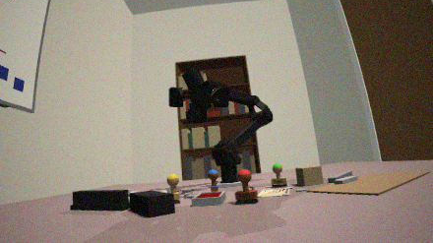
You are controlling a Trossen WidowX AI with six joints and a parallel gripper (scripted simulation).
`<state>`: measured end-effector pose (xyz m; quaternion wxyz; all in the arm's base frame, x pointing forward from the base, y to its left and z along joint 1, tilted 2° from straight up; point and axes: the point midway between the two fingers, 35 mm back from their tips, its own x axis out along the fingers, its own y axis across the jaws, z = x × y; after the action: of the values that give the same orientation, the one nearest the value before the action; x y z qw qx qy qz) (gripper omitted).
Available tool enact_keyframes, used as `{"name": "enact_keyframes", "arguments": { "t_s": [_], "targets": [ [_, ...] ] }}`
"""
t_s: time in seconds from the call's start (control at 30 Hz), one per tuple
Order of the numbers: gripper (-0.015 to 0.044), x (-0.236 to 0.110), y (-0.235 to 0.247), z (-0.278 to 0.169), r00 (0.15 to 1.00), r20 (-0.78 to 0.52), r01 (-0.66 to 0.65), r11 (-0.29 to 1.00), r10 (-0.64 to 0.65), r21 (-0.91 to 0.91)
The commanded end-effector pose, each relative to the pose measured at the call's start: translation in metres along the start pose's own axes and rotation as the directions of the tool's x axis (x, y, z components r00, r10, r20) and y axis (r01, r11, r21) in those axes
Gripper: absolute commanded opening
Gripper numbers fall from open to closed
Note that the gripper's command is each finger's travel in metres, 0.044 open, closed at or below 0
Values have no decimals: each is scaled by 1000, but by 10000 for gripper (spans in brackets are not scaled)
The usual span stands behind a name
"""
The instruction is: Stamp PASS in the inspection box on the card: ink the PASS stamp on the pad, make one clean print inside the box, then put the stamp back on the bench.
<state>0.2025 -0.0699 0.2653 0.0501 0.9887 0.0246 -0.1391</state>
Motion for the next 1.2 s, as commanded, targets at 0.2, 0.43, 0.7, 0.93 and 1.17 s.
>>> {"name": "enact_keyframes", "arguments": {
  "t_s": [0.2, 0.43, 0.7, 0.93, 1.17],
  "targets": [
    [217, 31, -27, 13, 970, 169, 221, 926, -175, -305],
    [217, 60, -78, 38, 830, 429, 557, 530, -356, -639],
    [217, 69, -146, 73, 561, 727, 663, -311, -395, -681],
    [217, 55, -199, 104, 338, 912, 242, -916, -230, -321],
    [217, 46, -217, 114, 283, 950, -11, -991, -129, -131]
  ]
}}
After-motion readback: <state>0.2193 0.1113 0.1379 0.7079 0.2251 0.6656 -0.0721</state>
